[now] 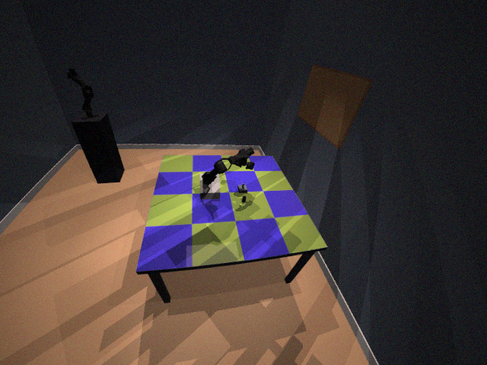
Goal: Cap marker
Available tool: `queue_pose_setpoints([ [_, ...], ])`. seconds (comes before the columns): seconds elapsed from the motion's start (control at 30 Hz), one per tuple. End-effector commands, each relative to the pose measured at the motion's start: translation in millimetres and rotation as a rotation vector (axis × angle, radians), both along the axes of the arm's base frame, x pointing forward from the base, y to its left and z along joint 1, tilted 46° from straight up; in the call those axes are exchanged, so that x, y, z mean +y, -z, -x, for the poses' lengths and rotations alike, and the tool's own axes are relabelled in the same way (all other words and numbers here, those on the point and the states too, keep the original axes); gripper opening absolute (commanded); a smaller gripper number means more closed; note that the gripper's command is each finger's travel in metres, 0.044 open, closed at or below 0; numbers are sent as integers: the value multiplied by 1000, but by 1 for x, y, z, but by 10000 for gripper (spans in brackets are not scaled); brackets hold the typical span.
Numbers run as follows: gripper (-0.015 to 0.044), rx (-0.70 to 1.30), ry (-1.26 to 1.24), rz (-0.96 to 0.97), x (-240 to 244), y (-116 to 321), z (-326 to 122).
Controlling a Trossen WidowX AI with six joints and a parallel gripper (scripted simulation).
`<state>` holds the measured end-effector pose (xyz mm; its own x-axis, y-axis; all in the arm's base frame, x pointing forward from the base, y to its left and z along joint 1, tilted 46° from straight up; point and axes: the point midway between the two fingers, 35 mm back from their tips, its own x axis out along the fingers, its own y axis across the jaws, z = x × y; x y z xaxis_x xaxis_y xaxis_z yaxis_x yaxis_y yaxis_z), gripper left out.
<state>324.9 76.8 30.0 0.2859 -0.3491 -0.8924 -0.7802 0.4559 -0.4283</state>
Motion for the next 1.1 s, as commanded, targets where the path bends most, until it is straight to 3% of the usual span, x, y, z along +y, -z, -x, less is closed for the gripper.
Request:
queue_pose_setpoints([
  [0.0,242,-166,556,34,-73,-19,-7],
  [0.37,242,-579,1397,156,-190,-59,14],
  [0.63,242,-599,1428,163,-194,-61,20],
  [1.07,242,-601,1427,165,-230,-26,26],
])
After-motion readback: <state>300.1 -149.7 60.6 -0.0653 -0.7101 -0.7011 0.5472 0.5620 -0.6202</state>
